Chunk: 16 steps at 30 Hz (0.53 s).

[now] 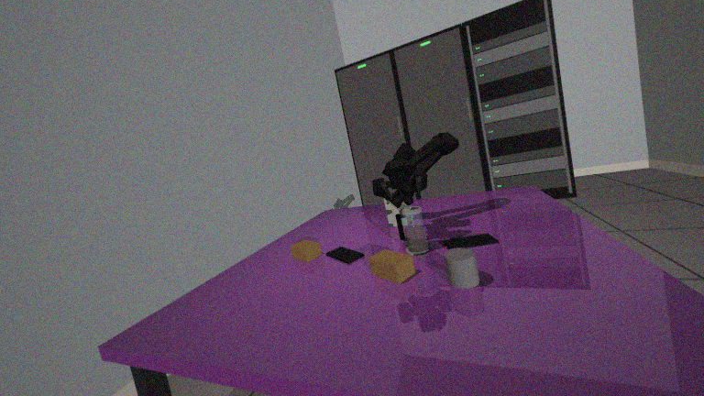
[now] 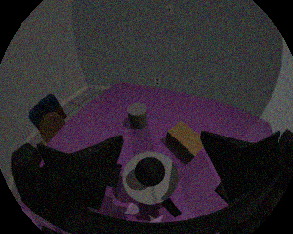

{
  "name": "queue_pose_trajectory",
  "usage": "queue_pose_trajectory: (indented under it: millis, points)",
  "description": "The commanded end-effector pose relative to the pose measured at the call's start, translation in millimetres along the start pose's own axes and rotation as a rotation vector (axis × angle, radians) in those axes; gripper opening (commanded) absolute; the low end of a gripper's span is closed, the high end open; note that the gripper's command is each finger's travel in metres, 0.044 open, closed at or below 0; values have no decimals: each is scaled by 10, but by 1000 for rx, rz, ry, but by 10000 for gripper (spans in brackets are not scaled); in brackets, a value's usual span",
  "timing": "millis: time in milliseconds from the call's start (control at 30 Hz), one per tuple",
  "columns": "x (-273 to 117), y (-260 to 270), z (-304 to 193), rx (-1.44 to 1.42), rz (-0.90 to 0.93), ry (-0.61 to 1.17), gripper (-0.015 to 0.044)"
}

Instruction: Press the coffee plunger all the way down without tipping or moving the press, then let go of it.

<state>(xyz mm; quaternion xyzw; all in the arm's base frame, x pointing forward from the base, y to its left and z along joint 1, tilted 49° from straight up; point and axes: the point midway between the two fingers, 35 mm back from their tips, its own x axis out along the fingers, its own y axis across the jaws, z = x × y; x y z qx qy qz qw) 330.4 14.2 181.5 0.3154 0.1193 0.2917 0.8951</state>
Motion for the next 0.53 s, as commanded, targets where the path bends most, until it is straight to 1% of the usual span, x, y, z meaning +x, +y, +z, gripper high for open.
queue_pose_trajectory:
  millis: [0,233,500]
  points:
    - [-84,0,116,-13,0,1,440]
    - [-537,80,472,51,14,28,440]
    - [-541,79,474,53,15,29,440]
